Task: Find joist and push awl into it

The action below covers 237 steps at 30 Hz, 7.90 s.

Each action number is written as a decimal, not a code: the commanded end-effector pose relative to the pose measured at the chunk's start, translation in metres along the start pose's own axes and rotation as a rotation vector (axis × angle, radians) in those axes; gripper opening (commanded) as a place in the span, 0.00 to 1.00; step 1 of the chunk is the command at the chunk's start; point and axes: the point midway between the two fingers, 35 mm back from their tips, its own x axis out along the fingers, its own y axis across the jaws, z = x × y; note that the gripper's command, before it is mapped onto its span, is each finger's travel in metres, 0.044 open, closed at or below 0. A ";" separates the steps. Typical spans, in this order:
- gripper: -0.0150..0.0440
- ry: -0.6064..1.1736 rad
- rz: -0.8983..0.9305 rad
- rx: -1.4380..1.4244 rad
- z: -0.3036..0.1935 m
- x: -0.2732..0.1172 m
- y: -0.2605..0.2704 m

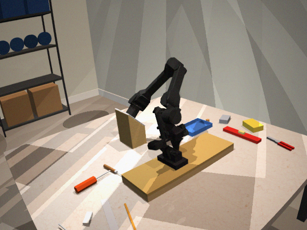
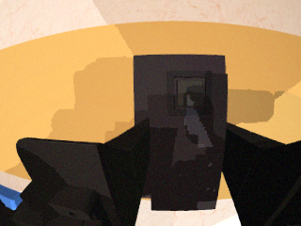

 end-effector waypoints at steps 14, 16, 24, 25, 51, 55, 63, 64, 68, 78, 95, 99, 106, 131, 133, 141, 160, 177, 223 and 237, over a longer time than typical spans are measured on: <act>0.25 0.002 -0.006 0.006 -0.001 0.000 -0.034; 0.25 0.002 -0.006 0.006 -0.001 0.000 -0.038; 0.25 0.001 -0.007 0.006 -0.001 -0.001 -0.052; 0.25 0.001 -0.007 0.006 -0.001 -0.001 -0.053; 0.25 0.001 -0.009 0.004 -0.001 -0.002 -0.098; 0.25 0.001 -0.009 0.004 -0.001 -0.002 -0.105; 0.25 0.000 -0.010 0.003 -0.001 -0.002 -0.119; 0.25 0.000 -0.010 0.003 -0.001 -0.002 -0.121; 0.25 0.000 -0.011 0.003 -0.001 -0.002 -0.128; 0.25 0.000 -0.012 0.002 -0.001 -0.003 -0.145; 0.25 -0.003 -0.009 -0.001 0.001 -0.004 -0.148; 0.25 -0.002 -0.011 -0.001 0.006 -0.016 -0.150; 0.25 -0.001 -0.016 0.001 0.018 -0.058 -0.154; 0.25 0.023 -0.022 -0.184 0.055 -0.097 -0.075; 0.25 0.026 -0.022 -0.217 0.058 -0.096 -0.060; 0.25 0.037 -0.014 -0.350 0.066 -0.091 -0.002; 0.25 0.052 0.038 -0.666 0.049 -0.081 0.134; 0.25 0.050 0.124 -0.944 -0.004 -0.081 0.239; 0.25 -0.002 0.438 -1.497 -0.180 -0.116 0.365; 0.25 0.003 0.435 -1.501 -0.183 -0.094 0.365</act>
